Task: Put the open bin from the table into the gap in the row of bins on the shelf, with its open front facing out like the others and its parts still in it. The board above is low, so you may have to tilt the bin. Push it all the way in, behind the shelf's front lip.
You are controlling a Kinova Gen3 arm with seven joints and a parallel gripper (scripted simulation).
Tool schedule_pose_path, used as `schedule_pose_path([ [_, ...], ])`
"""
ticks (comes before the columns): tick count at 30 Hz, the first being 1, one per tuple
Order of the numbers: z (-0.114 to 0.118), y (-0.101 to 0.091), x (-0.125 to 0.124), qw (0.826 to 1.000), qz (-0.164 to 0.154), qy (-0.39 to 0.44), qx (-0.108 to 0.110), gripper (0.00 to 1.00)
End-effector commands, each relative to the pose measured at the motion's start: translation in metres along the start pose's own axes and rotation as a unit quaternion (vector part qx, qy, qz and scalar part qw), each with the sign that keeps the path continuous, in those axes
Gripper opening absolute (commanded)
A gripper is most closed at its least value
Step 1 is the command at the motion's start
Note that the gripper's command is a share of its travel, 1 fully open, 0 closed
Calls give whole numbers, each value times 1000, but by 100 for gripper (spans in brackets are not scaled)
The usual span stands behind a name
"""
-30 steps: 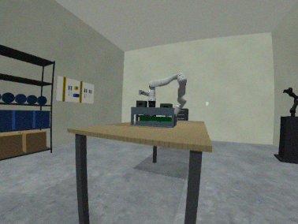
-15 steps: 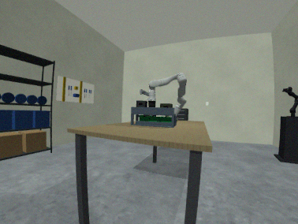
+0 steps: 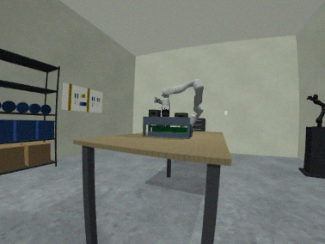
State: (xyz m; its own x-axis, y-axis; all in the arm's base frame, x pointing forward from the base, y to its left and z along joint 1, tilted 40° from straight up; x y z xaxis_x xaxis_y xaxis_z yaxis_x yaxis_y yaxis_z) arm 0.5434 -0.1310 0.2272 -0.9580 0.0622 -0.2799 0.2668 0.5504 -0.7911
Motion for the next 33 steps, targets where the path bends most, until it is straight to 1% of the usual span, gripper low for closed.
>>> schedule_pose_path([
  [1,2,-5,0,1000,1,-3,3,32],
  [16,2,-22,1,1000,1,-3,3,32],
  [18,2,-22,1,1000,1,-3,3,32],
  [33,2,-48,3,1000,1,-3,3,32],
])
Point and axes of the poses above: the point where the finger pads meet when closed, its own y axis out along the fingers, its own z axis across the jaws, x = y × z, the point moved 6 cm from there along -y, back along the fingers, and after that the axes turned 11 degrees about y, right-handed, at the moved point
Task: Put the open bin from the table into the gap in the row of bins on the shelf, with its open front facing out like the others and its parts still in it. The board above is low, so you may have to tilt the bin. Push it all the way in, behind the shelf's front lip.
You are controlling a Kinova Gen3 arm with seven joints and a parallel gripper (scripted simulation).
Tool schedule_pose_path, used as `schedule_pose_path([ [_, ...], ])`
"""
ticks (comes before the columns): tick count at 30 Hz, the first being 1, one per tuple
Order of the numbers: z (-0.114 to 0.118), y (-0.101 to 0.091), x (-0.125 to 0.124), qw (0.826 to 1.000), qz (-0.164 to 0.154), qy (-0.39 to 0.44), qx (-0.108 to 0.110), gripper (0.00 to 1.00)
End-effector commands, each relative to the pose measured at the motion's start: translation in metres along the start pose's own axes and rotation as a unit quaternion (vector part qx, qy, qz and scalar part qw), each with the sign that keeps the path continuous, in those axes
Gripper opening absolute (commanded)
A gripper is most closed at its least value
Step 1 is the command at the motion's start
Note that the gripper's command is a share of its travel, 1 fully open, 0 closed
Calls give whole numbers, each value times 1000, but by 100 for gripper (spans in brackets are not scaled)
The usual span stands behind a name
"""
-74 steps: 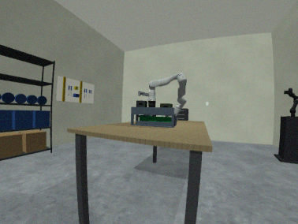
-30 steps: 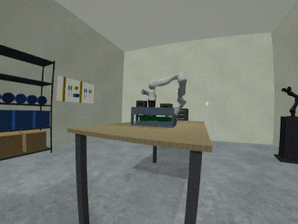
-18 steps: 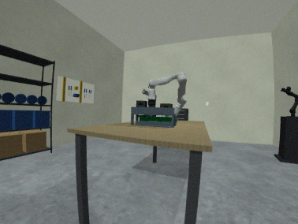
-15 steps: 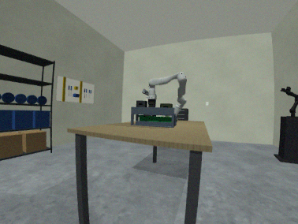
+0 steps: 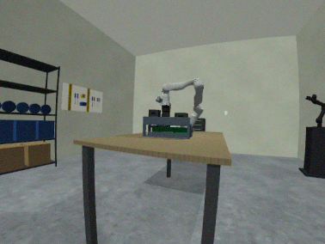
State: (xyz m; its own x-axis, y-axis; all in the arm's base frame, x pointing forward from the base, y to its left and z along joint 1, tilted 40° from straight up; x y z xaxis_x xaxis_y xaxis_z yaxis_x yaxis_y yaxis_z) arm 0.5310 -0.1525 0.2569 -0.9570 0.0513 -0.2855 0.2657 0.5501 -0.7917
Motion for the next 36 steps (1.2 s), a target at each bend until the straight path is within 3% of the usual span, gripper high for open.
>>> schedule_pose_path([
  [1,2,-10,0,1000,2,4,3,32],
  [17,2,-36,2,1000,2,4,3,32],
  [36,2,-55,3,1000,2,4,3,32],
])
Point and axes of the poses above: the point where the finger pads meet when closed, its own y axis out along the fingers, its own z axis across the jaws, x = y × z, the point moved 6 cm from there along -y, back along the fingers, and after that the axes turned 11 degrees about y, right-handed, at the moved point
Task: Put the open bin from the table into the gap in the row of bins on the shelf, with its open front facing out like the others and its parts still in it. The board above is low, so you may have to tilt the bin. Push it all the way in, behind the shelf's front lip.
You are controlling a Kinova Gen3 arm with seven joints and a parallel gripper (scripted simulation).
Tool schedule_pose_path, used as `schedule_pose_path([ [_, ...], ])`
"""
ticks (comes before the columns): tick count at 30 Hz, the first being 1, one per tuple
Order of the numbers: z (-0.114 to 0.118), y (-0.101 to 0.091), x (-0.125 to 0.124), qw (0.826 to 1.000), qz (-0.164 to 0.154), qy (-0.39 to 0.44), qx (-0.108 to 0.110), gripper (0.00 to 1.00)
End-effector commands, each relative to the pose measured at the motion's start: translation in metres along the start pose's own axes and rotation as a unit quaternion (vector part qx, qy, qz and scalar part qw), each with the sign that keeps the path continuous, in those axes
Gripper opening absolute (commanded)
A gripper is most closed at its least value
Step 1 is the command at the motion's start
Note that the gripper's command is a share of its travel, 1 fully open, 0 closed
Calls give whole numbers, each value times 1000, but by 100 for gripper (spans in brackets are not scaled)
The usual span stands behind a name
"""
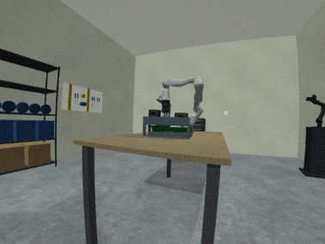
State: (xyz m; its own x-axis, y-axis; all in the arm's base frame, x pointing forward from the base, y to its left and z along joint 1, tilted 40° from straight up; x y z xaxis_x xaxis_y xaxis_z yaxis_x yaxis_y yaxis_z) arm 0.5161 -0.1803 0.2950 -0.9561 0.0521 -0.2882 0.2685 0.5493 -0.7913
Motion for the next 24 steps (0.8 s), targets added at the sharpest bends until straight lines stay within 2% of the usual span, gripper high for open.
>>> schedule_pose_path([
  [1,2,-6,1,1000,1,4,2,32],
  [24,2,-13,2,1000,1,4,2,32],
])
Point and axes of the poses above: the point where the finger pads meet when closed, its own y axis out along the fingers, its own z axis across the jaws, x = y × z, the point moved 6 cm from there along -y, back along the fingers, and after that the axes turned 11 degrees about y, right-handed, at the moved point
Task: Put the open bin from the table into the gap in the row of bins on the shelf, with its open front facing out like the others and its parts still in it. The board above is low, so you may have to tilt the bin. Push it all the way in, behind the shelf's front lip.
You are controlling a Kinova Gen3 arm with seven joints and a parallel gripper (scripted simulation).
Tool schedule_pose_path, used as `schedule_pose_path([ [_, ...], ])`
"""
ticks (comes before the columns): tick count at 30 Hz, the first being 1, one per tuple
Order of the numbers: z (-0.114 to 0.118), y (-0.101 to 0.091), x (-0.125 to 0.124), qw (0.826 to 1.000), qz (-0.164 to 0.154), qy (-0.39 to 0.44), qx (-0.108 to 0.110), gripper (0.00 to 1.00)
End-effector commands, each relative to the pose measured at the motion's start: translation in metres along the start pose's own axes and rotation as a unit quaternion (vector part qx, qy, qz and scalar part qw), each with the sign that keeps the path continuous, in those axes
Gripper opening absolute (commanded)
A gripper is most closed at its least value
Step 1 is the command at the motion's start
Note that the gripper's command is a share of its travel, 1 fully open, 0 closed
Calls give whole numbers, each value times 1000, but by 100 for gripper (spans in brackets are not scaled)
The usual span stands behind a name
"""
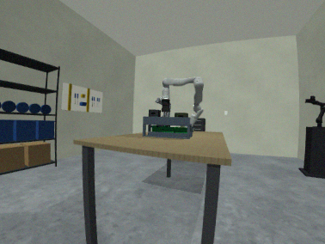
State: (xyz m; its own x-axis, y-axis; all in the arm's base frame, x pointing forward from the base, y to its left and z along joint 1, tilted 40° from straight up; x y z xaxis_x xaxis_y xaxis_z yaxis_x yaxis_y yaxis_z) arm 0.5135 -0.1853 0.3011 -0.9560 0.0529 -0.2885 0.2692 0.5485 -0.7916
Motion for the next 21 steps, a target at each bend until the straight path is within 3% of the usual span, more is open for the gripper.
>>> schedule_pose_path([
  [1,1,-4,1,1000,0,4,2,32],
  [21,0,-6,3,1000,-2,9,1,32],
])
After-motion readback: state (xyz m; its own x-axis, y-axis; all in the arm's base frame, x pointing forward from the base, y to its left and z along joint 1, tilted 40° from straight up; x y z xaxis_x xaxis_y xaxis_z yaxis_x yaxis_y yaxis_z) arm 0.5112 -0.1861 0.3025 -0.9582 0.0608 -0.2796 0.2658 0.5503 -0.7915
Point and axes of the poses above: the point where the finger pads meet when closed, its own y axis out along the fingers, its own z axis across the jaws, x = y × z, the point moved 6 cm from there along -y, back along the fingers, and after that the axes turned 11 degrees about y, right-handed, at the moved point
